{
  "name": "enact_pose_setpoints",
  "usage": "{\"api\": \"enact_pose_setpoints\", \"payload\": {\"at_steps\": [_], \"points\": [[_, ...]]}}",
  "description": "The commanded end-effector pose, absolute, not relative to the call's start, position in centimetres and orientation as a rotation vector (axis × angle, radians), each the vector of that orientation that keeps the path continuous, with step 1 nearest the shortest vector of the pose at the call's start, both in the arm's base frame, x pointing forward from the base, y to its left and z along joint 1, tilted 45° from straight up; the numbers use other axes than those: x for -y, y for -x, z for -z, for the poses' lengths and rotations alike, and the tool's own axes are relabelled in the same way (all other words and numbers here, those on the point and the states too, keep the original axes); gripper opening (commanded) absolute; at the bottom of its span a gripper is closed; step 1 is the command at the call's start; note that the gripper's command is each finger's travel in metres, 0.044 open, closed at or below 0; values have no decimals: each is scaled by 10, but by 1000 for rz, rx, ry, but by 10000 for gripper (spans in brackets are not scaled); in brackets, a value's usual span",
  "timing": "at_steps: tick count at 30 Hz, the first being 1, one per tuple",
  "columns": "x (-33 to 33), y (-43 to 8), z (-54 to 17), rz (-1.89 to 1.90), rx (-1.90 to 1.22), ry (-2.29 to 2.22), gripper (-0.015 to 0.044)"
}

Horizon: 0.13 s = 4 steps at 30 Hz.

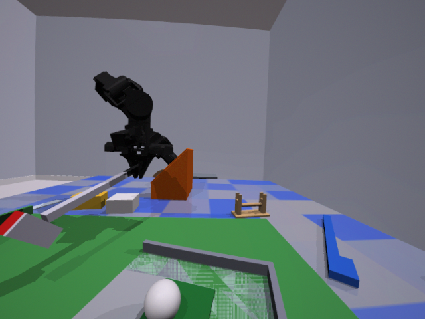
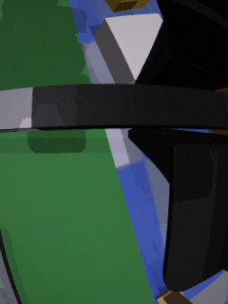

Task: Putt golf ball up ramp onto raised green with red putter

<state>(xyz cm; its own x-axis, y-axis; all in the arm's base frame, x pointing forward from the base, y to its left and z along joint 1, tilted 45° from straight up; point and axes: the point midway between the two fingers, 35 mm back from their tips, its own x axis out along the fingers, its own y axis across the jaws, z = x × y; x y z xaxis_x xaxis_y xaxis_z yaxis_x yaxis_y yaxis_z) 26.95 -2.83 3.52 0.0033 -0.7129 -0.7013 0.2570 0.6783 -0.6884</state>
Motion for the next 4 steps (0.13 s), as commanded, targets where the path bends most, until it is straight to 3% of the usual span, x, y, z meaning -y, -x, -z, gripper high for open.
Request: {"api": "enact_pose_setpoints", "payload": {"at_steps": [1, 4], "points": [[28, -270, -35, 794, -1367, 420, 0], [28, -270, -35, 794, -1367, 420, 0]]}}
